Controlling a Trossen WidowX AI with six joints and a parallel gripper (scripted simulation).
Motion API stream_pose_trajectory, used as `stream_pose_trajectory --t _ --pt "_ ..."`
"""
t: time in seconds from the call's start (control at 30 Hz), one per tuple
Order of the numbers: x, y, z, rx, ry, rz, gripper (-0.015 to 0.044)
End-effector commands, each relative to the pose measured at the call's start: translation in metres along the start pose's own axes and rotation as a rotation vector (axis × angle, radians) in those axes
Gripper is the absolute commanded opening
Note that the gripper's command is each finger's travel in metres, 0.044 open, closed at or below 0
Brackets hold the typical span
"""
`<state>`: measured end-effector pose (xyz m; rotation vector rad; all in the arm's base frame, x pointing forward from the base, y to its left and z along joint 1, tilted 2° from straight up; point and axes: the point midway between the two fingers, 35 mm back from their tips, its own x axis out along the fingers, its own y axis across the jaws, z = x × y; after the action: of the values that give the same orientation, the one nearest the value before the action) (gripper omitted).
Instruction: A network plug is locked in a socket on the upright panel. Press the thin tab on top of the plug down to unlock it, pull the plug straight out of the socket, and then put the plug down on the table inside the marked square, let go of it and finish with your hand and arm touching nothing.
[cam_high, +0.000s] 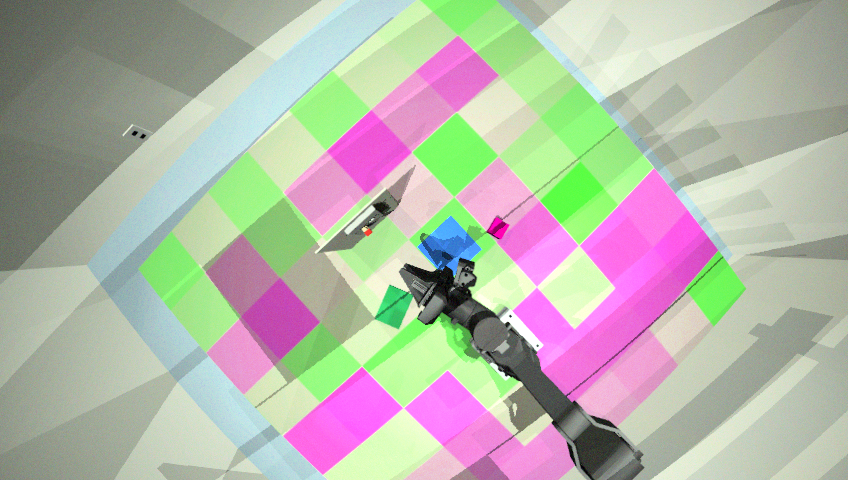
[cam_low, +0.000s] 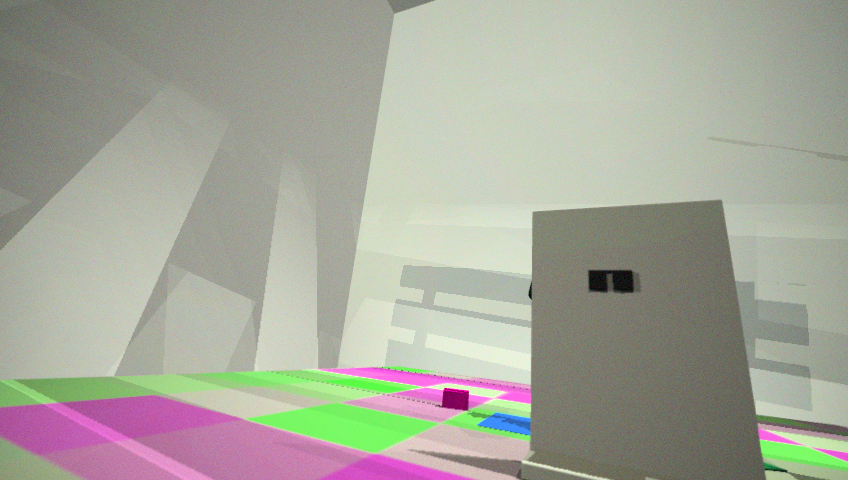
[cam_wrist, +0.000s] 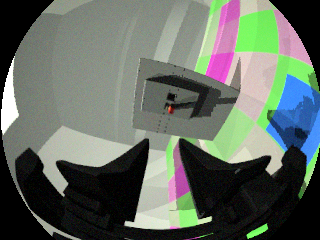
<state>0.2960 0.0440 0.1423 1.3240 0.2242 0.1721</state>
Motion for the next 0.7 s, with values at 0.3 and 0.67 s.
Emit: stream_pose_trajectory --t 0.3,0.67 --pt "-0.006 -0.015 -0.01 0.152 0.031 -0.011 0.0156" --pt "0.017 -0.013 -0.004 0.18 0.025 0.014 0.0156"
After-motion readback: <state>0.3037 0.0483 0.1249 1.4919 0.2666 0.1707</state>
